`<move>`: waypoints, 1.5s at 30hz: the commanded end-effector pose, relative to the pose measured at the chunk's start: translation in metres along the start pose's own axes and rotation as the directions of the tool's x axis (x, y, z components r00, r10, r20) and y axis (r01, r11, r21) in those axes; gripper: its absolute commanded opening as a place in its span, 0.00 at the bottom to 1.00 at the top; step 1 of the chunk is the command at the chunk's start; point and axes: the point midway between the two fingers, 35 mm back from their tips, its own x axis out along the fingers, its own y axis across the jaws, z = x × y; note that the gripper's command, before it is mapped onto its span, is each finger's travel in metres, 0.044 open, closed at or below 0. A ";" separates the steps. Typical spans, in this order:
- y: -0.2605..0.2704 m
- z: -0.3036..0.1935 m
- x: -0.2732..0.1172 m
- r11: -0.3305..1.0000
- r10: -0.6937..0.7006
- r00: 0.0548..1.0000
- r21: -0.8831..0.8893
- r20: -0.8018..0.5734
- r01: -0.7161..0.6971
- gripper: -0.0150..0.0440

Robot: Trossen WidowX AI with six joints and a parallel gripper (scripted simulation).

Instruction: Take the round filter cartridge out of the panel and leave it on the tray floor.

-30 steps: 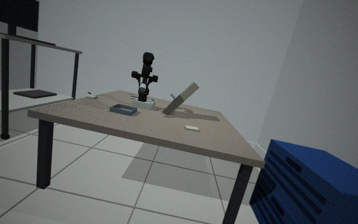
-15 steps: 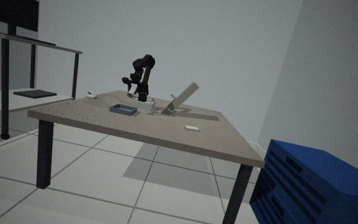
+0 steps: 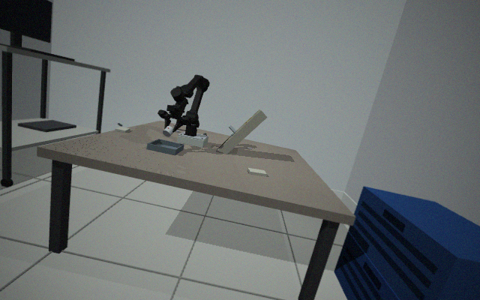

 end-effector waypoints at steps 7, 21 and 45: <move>-0.001 -0.025 0.041 1.000 -0.002 1.000 -0.003 -0.004 0.002 0.25; -0.001 -0.033 0.046 1.000 -0.005 1.000 0.001 -0.016 0.005 0.61; -0.001 0.001 -0.004 1.000 -0.001 1.000 -0.003 -0.005 0.001 1.00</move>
